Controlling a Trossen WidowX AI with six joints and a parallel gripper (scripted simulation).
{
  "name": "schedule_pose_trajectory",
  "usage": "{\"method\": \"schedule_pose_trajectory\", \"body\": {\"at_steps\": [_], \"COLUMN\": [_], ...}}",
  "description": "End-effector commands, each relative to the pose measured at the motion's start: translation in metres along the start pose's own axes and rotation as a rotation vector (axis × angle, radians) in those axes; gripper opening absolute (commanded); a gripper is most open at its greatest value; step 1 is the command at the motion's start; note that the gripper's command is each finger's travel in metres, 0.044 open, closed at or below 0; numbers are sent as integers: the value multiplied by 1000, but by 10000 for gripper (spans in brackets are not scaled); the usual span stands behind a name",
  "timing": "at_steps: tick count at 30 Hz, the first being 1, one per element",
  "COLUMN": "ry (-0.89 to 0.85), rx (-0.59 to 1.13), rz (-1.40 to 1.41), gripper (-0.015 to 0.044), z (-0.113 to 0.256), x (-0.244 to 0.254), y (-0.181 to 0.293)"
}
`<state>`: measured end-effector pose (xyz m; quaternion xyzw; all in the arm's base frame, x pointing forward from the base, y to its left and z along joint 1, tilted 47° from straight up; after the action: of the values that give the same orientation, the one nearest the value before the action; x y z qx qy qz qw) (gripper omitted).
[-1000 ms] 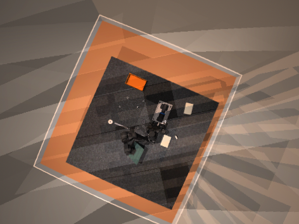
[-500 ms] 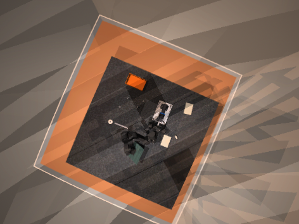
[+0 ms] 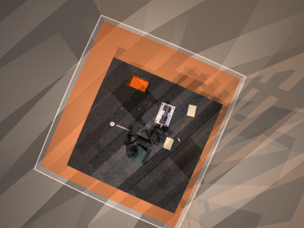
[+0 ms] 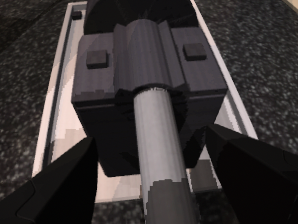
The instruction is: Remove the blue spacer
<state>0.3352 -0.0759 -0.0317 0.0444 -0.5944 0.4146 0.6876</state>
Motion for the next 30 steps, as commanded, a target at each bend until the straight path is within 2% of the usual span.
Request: {"method": "schedule_pose_trajectory", "body": {"at_steps": [1, 4, 11, 30], "ry": [0, 0, 0, 3], "rx": [0, 0, 0, -2], "rz": [0, 0, 0, -5], "gripper": [125, 46, 0, 0], "z": [0, 0, 0, 11], "x": [0, 0, 0, -2], "y": [0, 0, 0, 7]}}
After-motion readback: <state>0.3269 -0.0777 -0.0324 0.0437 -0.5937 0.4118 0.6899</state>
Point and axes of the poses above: the point midway between the two fingers, 35 mm back from their tips, its own z axis back along the fingers, its own x axis across the jaws, y = z × x, the point moved 6 cm from there along z, back along the fingers, and after that the axes turned 15 degrees about -z, right-handed, at the moved point
